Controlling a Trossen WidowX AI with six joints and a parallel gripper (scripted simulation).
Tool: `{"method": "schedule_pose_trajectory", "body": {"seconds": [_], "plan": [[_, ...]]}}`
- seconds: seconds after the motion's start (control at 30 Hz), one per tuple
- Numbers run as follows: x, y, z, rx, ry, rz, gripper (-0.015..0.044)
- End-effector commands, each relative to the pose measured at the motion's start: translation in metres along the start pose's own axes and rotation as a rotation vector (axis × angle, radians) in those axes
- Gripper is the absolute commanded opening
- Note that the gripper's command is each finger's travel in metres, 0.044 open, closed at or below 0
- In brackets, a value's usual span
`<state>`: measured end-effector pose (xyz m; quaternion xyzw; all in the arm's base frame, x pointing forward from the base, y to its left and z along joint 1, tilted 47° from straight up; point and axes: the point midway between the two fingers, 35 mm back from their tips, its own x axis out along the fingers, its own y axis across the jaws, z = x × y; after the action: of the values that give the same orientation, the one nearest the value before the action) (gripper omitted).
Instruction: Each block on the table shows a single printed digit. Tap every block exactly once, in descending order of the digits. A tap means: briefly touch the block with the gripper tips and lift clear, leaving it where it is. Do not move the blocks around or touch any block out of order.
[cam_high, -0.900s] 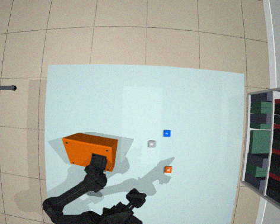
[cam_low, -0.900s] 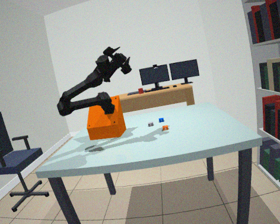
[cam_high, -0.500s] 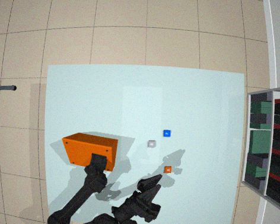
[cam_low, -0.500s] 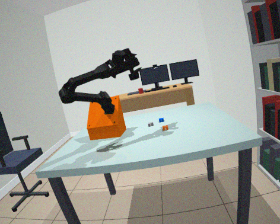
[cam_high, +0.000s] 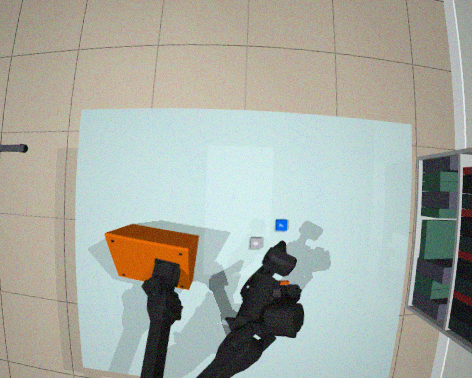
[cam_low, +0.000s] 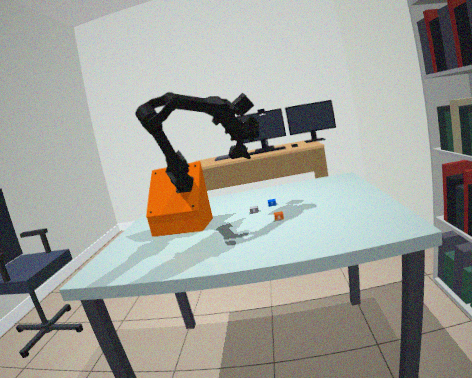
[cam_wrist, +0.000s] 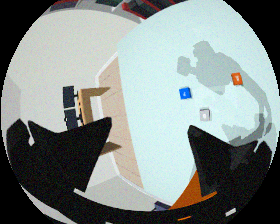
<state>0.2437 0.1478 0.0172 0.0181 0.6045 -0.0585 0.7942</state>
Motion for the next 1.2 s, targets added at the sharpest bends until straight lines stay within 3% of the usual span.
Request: {"method": "schedule_pose_trajectory", "body": {"seconds": [0.0,0.27,1.17], "plan": [[0.036,-0.028,-0.011,-0.117,0.079,-0.283,0.04],[0.075,-0.073,-0.026,-0.381,0.198,-0.711,0.04],[0.076,-0.073,-0.026,-0.388,0.201,-0.72,0.04]]}}
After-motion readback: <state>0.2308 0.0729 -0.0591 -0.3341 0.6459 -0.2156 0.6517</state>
